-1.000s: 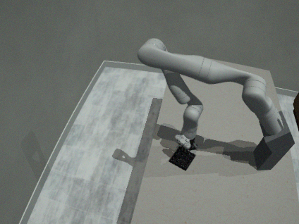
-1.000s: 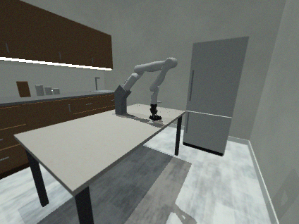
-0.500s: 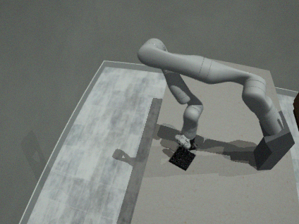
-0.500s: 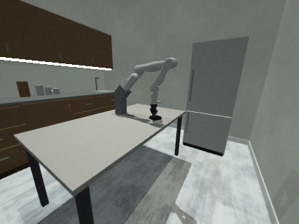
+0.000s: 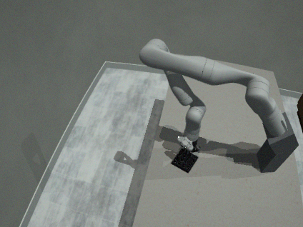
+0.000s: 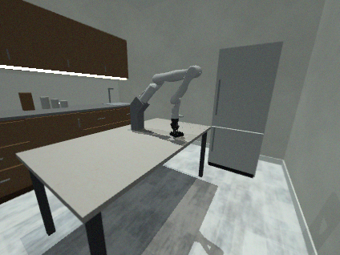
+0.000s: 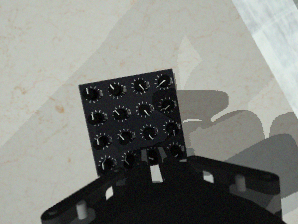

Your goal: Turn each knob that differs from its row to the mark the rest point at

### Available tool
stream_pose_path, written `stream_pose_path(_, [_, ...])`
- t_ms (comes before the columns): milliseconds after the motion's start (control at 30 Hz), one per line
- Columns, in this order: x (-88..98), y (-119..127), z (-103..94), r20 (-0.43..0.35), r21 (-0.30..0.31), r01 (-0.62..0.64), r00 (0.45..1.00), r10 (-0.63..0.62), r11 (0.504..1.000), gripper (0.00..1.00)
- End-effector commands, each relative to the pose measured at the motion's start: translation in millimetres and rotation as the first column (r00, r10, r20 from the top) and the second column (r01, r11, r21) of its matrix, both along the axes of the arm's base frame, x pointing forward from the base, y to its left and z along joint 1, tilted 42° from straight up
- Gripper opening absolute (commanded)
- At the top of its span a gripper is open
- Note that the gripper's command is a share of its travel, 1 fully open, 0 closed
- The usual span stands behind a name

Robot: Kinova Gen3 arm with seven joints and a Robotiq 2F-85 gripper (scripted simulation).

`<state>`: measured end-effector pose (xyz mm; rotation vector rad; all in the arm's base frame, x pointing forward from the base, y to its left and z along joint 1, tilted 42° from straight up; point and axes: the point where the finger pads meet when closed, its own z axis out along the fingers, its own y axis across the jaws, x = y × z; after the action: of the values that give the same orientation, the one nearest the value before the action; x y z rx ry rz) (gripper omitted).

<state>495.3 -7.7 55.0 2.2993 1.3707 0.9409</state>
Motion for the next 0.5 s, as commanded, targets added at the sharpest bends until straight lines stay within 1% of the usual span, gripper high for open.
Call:
stream_pose_path(0, [0.1,0.0,-0.1,0.000,-0.002,-0.002,1.000,0.002,1.000,0.08])
stream_pose_path(267, [0.1,0.0,-0.1,0.002,-0.017,-0.019,1.000,0.019,1.000,0.08])
stream_pose_path(467, [0.1,0.0,-0.1,0.004,-0.047,-0.052,0.999,0.052,0.998,0.08])
